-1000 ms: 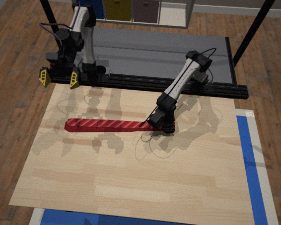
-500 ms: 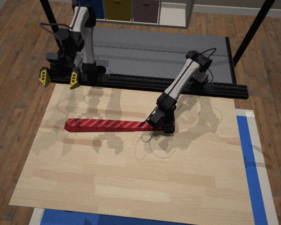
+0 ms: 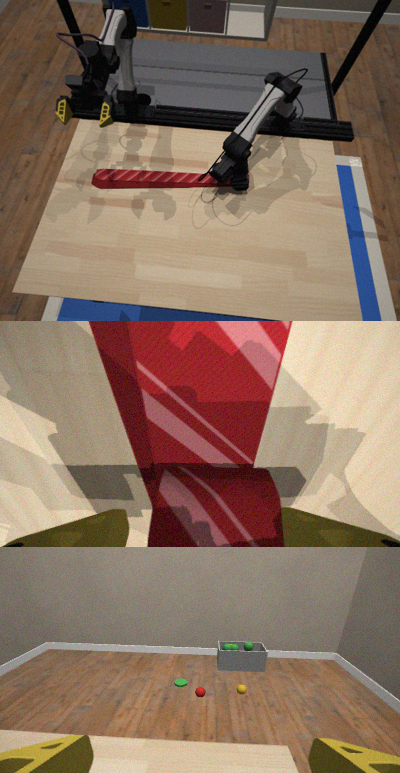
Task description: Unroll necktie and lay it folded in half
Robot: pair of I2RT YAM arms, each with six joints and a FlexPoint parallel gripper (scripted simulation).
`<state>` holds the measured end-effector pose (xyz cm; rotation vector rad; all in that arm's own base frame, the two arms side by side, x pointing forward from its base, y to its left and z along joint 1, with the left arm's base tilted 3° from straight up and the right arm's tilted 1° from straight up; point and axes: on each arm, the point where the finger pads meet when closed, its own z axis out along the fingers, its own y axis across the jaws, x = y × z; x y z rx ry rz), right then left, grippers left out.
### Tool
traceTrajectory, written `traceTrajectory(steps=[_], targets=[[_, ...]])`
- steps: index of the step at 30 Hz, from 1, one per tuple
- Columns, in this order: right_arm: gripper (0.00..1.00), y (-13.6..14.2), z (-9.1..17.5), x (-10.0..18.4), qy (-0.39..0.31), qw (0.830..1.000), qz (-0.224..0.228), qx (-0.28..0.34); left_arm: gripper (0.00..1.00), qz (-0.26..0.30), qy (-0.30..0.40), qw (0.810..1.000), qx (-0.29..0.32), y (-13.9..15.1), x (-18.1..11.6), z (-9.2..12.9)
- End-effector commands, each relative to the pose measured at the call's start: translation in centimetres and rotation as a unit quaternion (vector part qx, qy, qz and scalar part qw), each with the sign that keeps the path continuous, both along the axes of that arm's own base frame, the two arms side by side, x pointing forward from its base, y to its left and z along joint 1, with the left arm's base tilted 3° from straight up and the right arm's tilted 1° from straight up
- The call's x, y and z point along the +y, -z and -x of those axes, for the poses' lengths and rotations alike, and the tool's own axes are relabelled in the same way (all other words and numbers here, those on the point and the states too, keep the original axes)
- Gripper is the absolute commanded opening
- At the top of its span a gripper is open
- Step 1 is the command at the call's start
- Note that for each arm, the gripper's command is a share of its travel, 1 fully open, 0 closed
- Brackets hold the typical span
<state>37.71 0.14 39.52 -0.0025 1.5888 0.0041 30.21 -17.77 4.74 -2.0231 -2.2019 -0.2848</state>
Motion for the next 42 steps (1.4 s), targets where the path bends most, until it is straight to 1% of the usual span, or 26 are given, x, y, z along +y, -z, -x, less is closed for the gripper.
traceTrajectory(steps=[1,26,27,29,42], targets=[[1.0,0.0,0.0,0.0,0.0,1.0,0.0,0.0,0.72,-0.006,0.008,1.0,0.0,0.36,-0.07,0.07],[1.0,0.0,0.0,0.0,0.0,1.0,0.0,0.0,0.72,-0.006,0.008,1.0,0.0,0.36,-0.07,0.07],[1.0,0.0,0.0,0.0,0.0,1.0,0.0,0.0,0.71,-0.006,0.008,1.0,0.0,0.36,-0.07,0.07],[1.0,0.0,0.0,0.0,0.0,1.0,0.0,0.0,0.71,-0.006,0.008,1.0,0.0,0.36,-0.07,0.07],[1.0,0.0,0.0,0.0,0.0,1.0,0.0,0.0,0.48,-0.006,0.008,1.0,0.0,0.36,-0.07,0.07]])
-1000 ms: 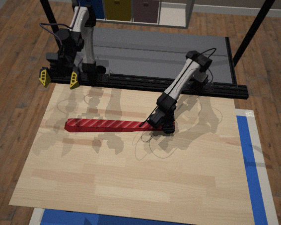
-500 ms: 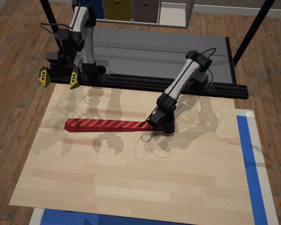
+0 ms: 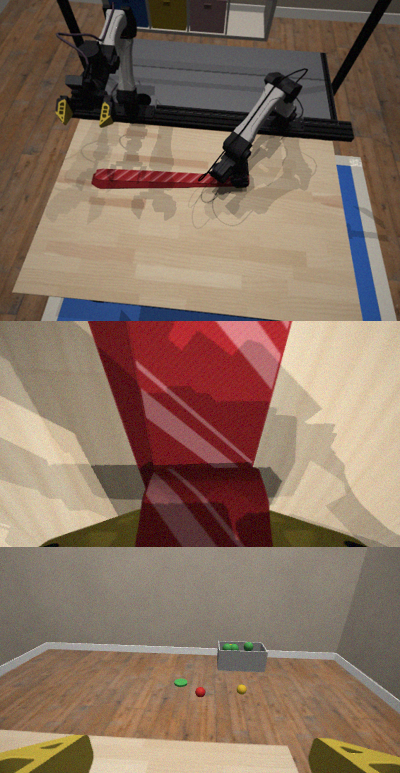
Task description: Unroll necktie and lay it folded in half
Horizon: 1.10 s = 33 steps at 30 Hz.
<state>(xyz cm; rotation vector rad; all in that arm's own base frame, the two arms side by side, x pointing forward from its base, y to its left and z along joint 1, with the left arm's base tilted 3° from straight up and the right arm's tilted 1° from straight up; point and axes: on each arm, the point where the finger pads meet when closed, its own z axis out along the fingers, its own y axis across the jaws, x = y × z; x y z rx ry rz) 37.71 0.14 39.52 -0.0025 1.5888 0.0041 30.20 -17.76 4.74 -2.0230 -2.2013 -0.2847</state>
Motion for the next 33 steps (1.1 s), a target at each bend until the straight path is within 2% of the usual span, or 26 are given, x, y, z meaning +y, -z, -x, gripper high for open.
traceTrajectory(steps=[1,9,14,19,21,27,33], targets=[[1.0,0.0,0.0,0.0,0.0,1.0,0.0,0.0,0.46,-0.005,0.008,1.0,-0.001,0.4,-0.1,0.1],[1.0,0.0,0.0,0.0,0.0,1.0,0.0,0.0,0.42,0.009,0.009,1.0,-0.002,0.3,0.0,0.1],[1.0,0.0,0.0,0.0,0.0,1.0,0.0,0.0,0.42,0.064,0.012,0.998,-0.006,0.2,0.3,0.1],[1.0,0.0,0.0,0.0,0.0,1.0,0.0,0.0,0.42,0.147,0.015,0.989,-0.011,0.1,0.9,0.1],[1.0,0.0,0.0,0.0,0.0,1.0,0.0,0.0,0.42,0.147,0.015,0.989,-0.011,0.1,0.9,0.1],[1.0,0.0,0.0,0.0,0.0,1.0,0.0,0.0,0.42,0.269,0.021,0.963,-0.02,-0.1,1.6,0.2],[1.0,0.0,0.0,0.0,0.0,1.0,0.0,0.0,0.42,0.394,0.026,0.918,-0.029,-0.3,2.5,0.3]])
